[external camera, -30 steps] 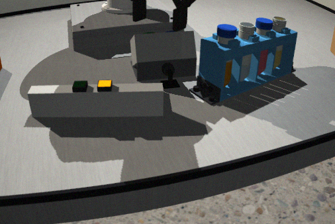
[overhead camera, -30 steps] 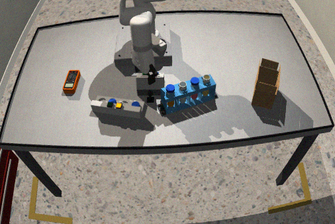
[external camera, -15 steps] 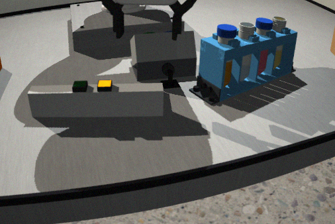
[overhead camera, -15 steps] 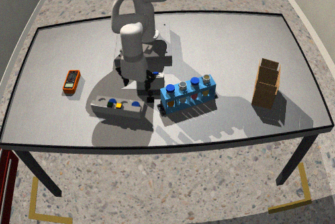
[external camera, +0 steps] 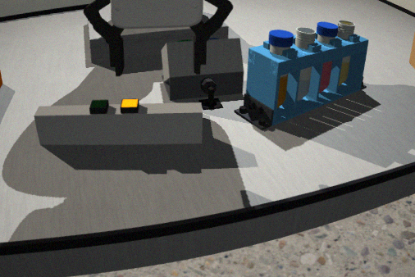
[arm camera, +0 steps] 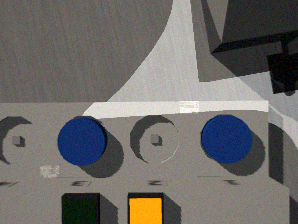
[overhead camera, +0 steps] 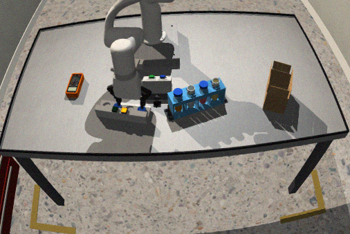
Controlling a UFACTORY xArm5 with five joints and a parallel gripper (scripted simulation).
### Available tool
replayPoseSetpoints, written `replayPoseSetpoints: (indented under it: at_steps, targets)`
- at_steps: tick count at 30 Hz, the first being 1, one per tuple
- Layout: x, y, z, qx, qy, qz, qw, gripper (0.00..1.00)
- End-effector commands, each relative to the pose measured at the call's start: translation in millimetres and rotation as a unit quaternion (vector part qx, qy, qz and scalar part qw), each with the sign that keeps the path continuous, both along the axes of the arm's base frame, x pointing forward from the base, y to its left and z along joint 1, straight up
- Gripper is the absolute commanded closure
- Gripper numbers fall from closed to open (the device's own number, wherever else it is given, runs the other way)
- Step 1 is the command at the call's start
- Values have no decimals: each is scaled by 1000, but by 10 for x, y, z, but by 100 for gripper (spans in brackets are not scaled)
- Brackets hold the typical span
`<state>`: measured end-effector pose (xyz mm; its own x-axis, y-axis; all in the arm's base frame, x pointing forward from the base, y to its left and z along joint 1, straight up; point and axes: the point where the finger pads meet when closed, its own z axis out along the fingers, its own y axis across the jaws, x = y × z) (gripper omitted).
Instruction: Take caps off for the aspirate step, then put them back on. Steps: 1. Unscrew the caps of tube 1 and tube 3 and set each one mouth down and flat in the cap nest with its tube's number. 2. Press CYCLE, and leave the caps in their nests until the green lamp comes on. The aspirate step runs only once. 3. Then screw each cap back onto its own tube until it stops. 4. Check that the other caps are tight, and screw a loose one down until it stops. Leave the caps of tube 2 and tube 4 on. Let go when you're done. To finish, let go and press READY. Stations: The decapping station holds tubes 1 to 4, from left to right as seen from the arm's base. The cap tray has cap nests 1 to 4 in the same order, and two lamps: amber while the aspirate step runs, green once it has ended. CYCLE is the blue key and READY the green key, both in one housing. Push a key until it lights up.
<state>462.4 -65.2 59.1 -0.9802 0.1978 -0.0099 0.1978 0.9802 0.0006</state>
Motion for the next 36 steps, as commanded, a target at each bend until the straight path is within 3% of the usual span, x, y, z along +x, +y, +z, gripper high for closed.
replayPoseSetpoints:
  at_steps: [1,8,36]
  targets:
    - [313,-184,-16,0,3,1,1000,0]
    - [588,-367,-34,0,3,1,1000,0]
    - [587,-367,-34,0,2,1,1000,0]
